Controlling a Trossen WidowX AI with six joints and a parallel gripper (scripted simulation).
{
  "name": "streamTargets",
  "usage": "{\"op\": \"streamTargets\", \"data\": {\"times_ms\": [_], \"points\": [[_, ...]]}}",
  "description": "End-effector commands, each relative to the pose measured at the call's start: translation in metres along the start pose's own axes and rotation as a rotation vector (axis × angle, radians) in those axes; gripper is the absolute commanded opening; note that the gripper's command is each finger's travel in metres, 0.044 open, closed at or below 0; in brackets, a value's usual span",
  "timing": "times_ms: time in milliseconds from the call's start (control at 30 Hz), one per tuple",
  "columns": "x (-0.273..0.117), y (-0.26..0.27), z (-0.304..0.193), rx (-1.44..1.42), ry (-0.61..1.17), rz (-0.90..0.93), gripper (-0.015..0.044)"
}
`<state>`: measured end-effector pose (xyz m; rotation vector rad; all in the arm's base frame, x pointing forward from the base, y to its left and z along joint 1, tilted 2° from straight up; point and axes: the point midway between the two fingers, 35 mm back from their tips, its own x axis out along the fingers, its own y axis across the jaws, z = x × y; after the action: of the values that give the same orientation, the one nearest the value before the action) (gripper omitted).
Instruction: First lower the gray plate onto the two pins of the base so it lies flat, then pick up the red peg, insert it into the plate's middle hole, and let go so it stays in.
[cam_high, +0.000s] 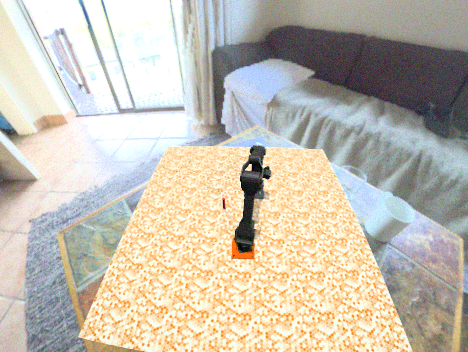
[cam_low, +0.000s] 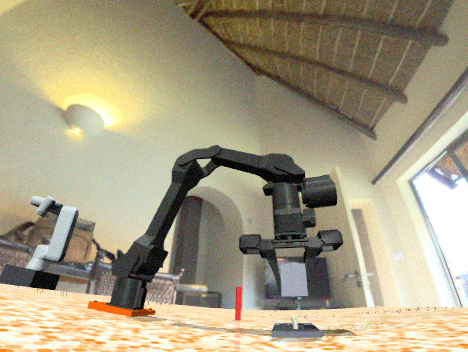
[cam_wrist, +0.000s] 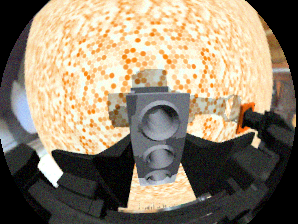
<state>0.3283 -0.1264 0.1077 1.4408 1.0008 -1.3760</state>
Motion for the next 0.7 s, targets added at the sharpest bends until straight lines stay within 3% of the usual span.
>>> {"op": "streamTargets", "data": {"times_ms": [0,667], "points": [[0.002,0.0,-0.001,0.004,0.007,-0.005,0.0],[0.019,0.0,-0.002,0.004,0.007,-0.005,0.0]]}}
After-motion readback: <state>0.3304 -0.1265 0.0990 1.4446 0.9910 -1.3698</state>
